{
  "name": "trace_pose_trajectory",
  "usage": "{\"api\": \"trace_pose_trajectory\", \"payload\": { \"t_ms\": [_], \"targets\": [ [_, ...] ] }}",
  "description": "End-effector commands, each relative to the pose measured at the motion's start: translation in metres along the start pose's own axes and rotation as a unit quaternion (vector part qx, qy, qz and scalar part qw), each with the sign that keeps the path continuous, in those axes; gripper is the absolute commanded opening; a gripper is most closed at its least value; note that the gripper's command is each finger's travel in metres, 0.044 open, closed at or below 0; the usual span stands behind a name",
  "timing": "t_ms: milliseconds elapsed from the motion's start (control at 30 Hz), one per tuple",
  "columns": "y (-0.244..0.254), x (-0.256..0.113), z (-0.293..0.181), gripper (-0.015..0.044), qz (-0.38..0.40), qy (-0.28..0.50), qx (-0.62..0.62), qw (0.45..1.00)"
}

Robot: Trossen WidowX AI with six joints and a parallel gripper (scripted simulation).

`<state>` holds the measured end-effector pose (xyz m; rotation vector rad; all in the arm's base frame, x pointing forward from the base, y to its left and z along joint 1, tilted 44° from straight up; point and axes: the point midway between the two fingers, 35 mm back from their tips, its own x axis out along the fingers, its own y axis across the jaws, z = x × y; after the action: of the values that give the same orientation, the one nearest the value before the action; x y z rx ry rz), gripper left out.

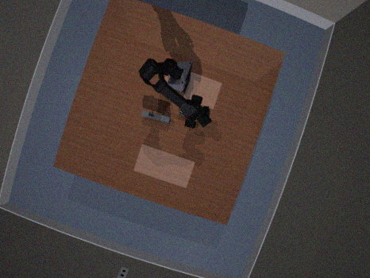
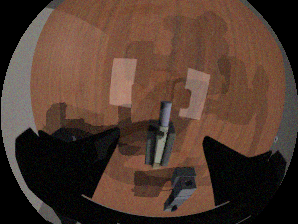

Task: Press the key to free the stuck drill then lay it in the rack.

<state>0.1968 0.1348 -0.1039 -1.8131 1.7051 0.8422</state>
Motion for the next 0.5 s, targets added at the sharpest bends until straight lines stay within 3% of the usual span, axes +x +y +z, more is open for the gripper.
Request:
{"api": "trace_pose_trajectory", "payload": {
  "t_ms": [0, 100, 467],
  "targets": [
    [-0.001, -0.011, 0.002, 0.0440, 0.000, -0.004, 0.003, 1.000],
    [0.001, -0.014, 0.012, 0.0440, -0.017, -0.031, 0.003, 0.999],
    [0.036, -0.118, 0.092, 0.0440, -0.109, -0.272, -0.026, 0.956]
  ]
}}
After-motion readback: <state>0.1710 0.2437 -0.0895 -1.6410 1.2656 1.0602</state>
